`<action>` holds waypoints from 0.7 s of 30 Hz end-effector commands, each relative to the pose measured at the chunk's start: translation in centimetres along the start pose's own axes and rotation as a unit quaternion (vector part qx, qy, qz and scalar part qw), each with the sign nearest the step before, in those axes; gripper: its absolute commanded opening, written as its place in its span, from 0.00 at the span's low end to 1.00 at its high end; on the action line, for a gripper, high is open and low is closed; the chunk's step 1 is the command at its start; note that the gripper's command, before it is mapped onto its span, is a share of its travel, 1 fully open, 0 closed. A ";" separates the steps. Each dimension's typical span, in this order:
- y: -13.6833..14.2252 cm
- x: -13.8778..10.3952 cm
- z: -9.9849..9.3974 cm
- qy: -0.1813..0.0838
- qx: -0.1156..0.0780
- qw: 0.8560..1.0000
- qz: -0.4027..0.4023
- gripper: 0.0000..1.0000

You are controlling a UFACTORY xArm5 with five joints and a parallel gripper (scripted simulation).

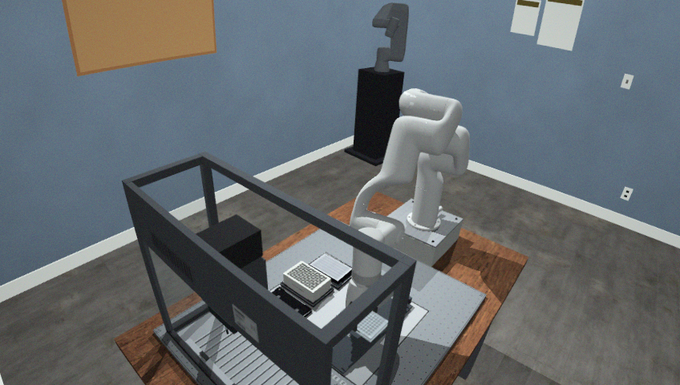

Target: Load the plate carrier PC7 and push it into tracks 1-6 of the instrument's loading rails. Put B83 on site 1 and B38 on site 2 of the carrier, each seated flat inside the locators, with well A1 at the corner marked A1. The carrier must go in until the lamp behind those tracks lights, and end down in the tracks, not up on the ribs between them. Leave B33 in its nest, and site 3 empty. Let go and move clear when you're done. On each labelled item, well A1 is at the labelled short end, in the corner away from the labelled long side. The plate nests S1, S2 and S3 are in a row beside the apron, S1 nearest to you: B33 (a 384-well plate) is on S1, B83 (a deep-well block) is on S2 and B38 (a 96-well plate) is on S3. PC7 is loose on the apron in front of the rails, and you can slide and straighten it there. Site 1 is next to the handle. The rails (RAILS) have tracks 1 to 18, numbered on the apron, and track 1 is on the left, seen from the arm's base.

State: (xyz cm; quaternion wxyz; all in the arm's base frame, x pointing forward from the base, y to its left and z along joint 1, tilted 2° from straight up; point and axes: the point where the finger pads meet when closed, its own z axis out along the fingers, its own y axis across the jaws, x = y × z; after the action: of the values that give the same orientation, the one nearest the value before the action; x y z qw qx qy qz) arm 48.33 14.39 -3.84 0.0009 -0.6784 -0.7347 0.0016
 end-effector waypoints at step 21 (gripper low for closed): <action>0.2 0.0 1.2 -0.013 -0.005 1.000 0.000 0.00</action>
State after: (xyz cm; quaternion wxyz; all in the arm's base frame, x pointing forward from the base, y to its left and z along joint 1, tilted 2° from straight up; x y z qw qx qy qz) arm 48.34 14.36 -4.99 0.0009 -0.6784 -0.7347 0.0015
